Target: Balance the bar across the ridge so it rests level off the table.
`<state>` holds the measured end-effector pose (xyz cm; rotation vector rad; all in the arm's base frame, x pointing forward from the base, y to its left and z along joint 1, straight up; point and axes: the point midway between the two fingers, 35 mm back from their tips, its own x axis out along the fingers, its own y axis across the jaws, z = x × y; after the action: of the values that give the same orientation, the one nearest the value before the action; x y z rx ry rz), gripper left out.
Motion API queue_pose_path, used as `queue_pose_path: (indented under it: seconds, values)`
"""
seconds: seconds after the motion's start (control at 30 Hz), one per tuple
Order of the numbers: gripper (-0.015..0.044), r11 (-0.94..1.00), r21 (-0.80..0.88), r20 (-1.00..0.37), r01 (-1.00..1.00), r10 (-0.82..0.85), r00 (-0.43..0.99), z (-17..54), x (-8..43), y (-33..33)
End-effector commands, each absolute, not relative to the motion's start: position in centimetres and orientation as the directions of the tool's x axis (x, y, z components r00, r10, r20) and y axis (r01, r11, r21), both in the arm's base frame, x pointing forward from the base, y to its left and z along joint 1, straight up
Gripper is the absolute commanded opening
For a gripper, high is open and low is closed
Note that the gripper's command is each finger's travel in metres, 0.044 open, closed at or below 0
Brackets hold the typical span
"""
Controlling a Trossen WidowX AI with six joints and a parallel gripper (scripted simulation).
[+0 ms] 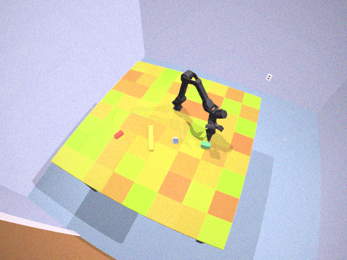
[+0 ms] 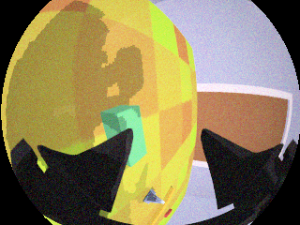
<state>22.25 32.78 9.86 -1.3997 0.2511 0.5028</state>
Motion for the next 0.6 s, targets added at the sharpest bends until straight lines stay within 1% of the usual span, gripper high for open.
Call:
queue_pose_path:
  seconds: [0.0,0.57]
  values:
    - [0.0315,0.104,-0.86,-0.482,-0.5,0.158,0.862,9.9,23.8,32.1]
    - [0.0315,0.154,-0.782,-0.612,-0.604,0.001,0.791,9.4,30.2,26.5]
